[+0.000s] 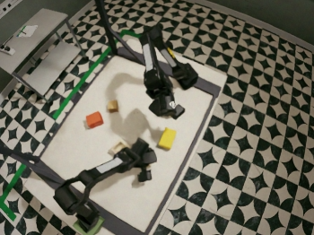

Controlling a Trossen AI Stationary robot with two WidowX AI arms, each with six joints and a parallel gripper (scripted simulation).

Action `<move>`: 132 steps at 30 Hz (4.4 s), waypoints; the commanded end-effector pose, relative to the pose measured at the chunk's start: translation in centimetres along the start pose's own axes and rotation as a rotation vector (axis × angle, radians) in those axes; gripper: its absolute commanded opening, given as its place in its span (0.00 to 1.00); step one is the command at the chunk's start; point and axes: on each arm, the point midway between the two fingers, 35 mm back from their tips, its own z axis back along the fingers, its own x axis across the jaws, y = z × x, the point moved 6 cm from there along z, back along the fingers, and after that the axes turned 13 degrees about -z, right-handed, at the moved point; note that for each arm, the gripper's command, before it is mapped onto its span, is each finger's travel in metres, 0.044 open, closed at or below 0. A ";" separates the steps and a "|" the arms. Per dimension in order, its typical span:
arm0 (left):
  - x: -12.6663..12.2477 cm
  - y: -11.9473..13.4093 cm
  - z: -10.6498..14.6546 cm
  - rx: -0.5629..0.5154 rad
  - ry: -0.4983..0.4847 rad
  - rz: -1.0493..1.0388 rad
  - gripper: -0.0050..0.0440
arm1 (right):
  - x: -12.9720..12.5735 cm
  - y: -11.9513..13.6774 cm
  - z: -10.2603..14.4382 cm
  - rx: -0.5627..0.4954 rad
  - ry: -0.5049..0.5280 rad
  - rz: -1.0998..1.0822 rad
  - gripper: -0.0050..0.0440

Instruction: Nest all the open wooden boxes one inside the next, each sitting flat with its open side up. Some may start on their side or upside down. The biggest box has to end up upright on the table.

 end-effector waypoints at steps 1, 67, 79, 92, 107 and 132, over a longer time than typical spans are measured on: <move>0.1 -0.3 0.3 -0.001 -0.010 -0.014 0.92 | 0.3 -0.1 0.0 -0.008 -0.010 -0.003 0.72; 0.1 -0.3 0.3 -0.001 -0.010 -0.014 0.92 | 1.3 -4.3 0.6 0.340 0.064 0.001 0.00; 0.1 -0.3 0.3 -0.001 -0.010 -0.014 0.92 | 1.6 -5.6 0.5 0.468 0.092 0.001 0.00; 0.1 -0.3 0.3 -0.001 -0.010 -0.014 0.92 | 1.9 -7.1 0.1 0.620 0.131 0.005 0.00; 0.1 -0.3 0.3 -0.001 -0.010 -0.014 0.92 | 1.6 -6.1 -1.9 0.643 0.148 0.000 0.00; 0.1 -0.3 0.3 -0.001 -0.010 -0.014 0.92 | 1.9 -6.6 -1.3 0.624 0.131 0.006 0.92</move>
